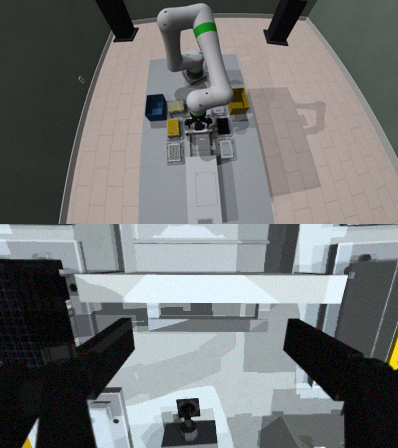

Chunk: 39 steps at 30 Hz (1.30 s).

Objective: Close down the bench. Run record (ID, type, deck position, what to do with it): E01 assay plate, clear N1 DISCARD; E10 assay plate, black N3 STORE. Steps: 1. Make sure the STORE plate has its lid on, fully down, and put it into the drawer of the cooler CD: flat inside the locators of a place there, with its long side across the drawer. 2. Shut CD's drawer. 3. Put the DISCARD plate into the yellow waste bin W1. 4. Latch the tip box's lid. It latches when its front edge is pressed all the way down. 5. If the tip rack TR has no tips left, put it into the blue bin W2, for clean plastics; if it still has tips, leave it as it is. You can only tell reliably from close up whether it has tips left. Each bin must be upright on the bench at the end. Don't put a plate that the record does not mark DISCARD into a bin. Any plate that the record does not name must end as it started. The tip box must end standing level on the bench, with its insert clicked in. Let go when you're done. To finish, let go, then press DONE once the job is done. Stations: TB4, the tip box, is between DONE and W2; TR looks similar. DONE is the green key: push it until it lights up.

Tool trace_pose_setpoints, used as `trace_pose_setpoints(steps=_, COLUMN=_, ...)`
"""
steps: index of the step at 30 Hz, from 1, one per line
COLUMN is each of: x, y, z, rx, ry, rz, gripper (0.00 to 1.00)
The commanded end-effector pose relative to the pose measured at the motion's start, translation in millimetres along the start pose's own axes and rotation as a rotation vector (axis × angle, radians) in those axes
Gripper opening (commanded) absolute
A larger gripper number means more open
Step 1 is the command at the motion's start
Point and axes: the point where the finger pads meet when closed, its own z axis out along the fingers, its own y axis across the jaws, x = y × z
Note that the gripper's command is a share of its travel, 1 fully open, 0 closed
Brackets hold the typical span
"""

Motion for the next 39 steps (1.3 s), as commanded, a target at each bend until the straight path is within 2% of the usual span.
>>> trace_pose_setpoints(steps=1, x=1, y=0, z=-4.9, rx=0.0, ry=0.002, rz=0.0, gripper=0.88)
trace_pose_setpoints(steps=39, x=1, y=0, z=-50.3, rx=0.0, ry=0.002, rz=0.0, gripper=0.88)
